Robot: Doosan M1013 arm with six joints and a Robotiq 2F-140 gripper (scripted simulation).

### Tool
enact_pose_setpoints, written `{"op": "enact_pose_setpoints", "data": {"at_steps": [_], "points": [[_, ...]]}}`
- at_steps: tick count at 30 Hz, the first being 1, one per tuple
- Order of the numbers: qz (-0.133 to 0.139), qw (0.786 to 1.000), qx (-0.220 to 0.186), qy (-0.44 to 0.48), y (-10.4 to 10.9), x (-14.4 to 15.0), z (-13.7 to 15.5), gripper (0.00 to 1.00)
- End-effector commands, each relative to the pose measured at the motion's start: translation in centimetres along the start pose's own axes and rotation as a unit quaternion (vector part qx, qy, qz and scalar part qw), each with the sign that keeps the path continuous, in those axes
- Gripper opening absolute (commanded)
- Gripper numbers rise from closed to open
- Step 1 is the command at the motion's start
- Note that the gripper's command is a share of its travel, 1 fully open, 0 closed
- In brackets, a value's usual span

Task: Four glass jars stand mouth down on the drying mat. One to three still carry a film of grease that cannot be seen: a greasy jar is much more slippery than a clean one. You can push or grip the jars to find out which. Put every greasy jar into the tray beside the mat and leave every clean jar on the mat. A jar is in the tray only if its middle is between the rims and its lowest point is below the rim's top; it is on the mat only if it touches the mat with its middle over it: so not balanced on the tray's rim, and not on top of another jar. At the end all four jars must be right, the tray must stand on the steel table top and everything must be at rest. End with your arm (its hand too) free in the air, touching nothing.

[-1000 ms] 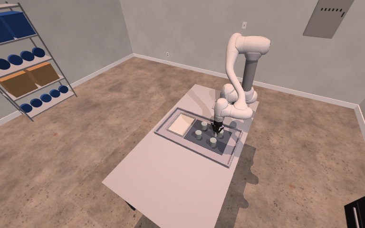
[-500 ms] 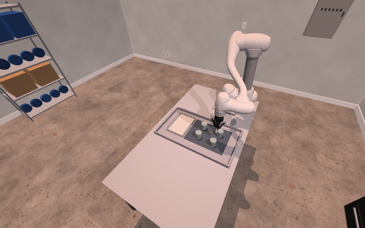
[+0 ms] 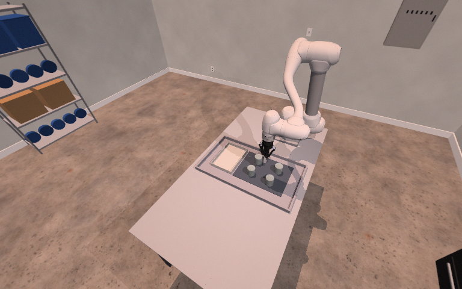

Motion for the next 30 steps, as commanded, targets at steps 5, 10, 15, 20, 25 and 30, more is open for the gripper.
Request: {"op": "enact_pose_setpoints", "data": {"at_steps": [5, 10, 15, 20, 25, 30], "points": [[0.002, 1.0, 0.005, 0.0, -0.2, -6.3, -1.2, 0.0], [0.002, 1.0, 0.005, 0.0, -0.2, -8.8, -1.5, 0.0], [0.002, 1.0, 0.005, 0.0, -2.1, -8.7, -1.6, 0.0], [0.002, 1.0, 0.005, 0.0, -4.5, -8.7, -1.6, 0.0], [0.002, 1.0, 0.005, 0.0, -5.9, -8.7, -1.6, 0.0], [0.002, 1.0, 0.005, 0.0, -7.8, -8.7, -1.6, 0.0]]}}
Point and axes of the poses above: the point where the finger pads meet when closed, its own y axis back along the fingers, its own x axis across the jaws, z = x × y, the point moved 8 cm from there along y, back along the fingers, and after that the axes turned 1 degree about -y, right-handed, at the moved point
